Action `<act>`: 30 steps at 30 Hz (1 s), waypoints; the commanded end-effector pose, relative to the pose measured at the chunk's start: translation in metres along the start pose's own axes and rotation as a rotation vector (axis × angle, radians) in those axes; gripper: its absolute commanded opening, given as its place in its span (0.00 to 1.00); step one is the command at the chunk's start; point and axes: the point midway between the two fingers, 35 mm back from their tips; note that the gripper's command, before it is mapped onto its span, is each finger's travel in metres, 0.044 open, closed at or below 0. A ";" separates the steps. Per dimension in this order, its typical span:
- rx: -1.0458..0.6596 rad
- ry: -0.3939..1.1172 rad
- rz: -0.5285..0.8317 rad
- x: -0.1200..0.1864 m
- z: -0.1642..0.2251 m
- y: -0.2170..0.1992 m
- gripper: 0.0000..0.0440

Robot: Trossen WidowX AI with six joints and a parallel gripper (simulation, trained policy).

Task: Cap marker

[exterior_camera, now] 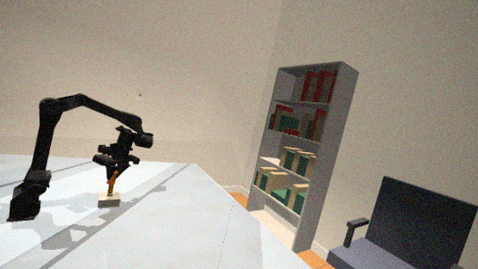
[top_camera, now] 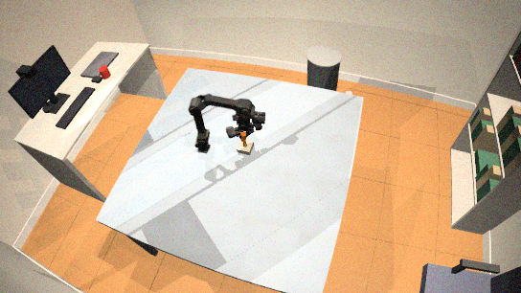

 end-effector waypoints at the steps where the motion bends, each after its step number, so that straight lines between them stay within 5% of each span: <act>1: 0.016 -0.011 0.000 -0.010 -0.001 0.000 0.00; 15: 0.064 -0.037 -0.008 -0.045 -0.003 0.001 0.01; 19: 0.072 -0.037 -0.022 -0.052 -0.003 0.003 0.24; 30: 0.115 -0.016 -0.017 -0.059 -0.001 0.005 0.30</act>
Point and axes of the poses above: the point midway between the two fingers, 35 mm back from their tips, its own x axis back along the fingers, its own y axis across the jaws, z = x × y, and after that the axes turned 7 degrees about x, right-handed
